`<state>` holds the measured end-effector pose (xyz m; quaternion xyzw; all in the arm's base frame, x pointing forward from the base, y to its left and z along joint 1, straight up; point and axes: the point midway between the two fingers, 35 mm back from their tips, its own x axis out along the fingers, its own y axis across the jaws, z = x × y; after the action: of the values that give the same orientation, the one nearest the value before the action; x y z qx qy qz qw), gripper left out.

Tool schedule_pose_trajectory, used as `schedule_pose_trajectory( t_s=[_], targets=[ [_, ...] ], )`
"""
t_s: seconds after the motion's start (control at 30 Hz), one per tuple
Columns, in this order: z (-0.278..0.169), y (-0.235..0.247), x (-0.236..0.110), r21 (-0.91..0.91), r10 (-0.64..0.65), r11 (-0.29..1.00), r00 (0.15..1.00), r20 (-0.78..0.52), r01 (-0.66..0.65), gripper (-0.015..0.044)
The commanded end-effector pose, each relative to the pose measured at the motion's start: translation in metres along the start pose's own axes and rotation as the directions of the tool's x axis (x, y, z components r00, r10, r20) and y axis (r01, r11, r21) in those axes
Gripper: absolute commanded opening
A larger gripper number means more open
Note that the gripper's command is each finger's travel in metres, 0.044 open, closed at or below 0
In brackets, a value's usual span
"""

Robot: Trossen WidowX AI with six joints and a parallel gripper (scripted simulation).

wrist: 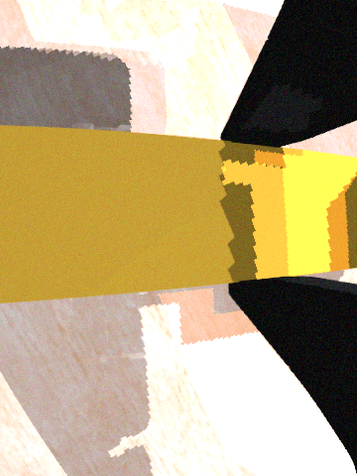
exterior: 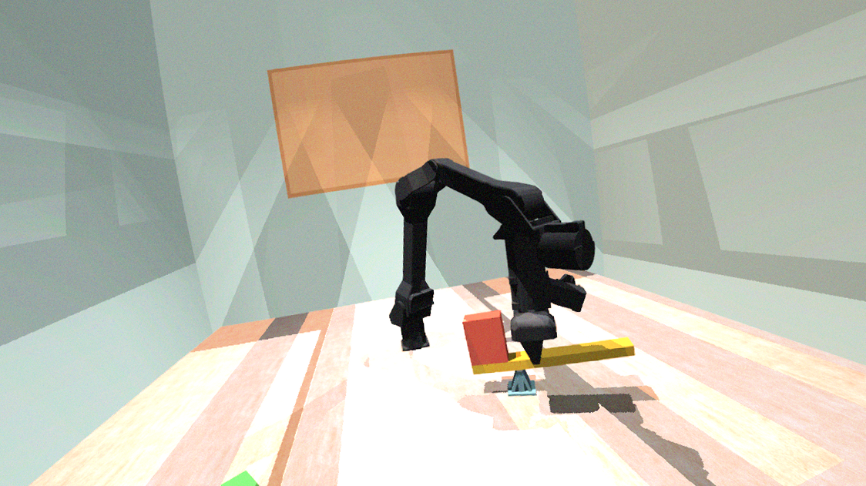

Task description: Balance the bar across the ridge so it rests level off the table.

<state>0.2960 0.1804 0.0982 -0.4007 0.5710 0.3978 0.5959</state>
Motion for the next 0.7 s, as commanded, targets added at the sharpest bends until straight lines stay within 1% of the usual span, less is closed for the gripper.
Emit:
schedule_pose_trajectory(
  t_s=[0.0, 0.67],
  targets=[
    [0.0001, 0.0004, 0.0028, 0.0, 0.003, 1.0, 1.0, 0.0, -0.003, 0.0],
    [0.0004, 0.0005, 0.0044, 0.0, 0.003, 1.0, 1.0, 0.0, -0.003, 0.0]
  ],
)
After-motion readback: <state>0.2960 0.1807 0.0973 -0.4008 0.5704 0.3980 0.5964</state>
